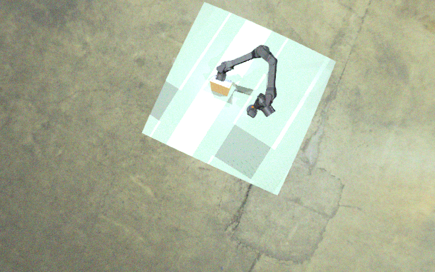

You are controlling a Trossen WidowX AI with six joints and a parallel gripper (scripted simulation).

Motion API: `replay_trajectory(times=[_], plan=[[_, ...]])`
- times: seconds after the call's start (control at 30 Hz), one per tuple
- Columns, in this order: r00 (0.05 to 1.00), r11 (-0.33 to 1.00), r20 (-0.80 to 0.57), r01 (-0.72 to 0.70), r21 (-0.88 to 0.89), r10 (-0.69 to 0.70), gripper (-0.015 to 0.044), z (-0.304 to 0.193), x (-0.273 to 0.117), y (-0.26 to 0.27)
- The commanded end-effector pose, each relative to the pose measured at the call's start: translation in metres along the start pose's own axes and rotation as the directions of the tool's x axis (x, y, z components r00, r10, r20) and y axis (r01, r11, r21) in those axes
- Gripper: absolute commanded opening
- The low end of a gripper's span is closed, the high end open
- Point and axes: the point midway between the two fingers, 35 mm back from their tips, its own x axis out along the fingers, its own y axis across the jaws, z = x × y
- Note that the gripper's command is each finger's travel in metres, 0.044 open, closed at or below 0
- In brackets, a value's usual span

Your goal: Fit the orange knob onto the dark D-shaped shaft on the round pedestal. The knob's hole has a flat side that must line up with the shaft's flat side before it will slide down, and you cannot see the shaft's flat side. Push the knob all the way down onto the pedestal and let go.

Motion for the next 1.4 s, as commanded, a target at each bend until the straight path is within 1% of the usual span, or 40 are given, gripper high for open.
replay_trajectory(times=[0.0,0.3,0.37,0.5,0.53,1.37], plan=[[1.0,1.0,0.005,0.0,0.002,0.0,0.0,0.001,0.0001,-0.0009],[1.0,1.0,0.005,0.0,0.011,0.0,0.0,0.0002,-0.0046,-0.0031],[1.0,0.998,0.005,0.0,0.056,0.0,0.0,0.0,-0.0047,-0.0034],[1.0,0.98,0.005,-0.001,0.2,0.0,0.0,-0.0016,-0.0043,-0.0044],[1.0,0.978,0.005,-0.001,0.208,0.0,0.0,-0.0019,-0.004,-0.0043],[1.0,0.978,0.005,-0.001,0.21,0.0,0.0,0.0012,0.0001,-0.0013]])
